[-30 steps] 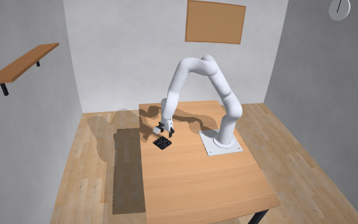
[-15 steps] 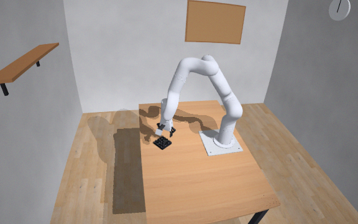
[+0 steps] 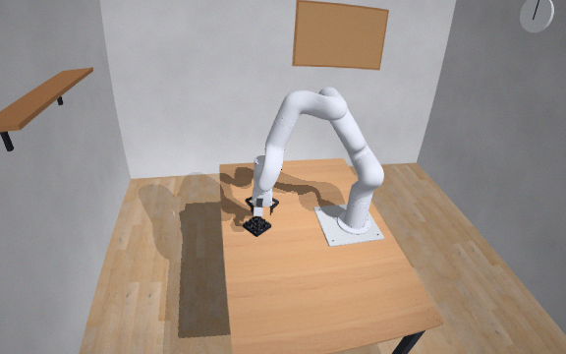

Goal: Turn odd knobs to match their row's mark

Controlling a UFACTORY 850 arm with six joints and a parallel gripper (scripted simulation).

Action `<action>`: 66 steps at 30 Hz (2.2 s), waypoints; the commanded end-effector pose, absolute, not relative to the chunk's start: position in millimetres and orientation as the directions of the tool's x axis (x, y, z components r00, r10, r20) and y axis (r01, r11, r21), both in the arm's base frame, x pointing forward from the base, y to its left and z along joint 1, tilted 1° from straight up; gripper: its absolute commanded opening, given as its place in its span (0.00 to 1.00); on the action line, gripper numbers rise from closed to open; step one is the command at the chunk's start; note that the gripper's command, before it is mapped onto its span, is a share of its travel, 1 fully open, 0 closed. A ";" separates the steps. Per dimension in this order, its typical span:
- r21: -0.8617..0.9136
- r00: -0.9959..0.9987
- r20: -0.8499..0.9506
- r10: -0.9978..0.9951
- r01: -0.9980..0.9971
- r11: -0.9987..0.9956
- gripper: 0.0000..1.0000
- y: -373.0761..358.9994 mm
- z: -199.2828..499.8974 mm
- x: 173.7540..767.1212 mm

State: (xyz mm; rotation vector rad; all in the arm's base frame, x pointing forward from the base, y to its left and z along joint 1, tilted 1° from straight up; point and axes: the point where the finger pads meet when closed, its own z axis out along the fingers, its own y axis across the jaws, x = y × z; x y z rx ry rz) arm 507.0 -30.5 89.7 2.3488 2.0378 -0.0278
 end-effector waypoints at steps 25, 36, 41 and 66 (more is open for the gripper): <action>-0.002 -0.591 -0.012 0.807 0.807 0.591 1.00 -14.8 100.5 514.1; -0.002 -0.613 -0.012 0.790 0.790 0.613 0.19 -14.2 100.9 514.3; -0.002 -0.613 -0.012 0.790 0.790 0.613 0.19 -14.2 100.9 514.3; -0.002 -0.613 -0.012 0.790 0.790 0.613 0.19 -14.2 100.8 514.3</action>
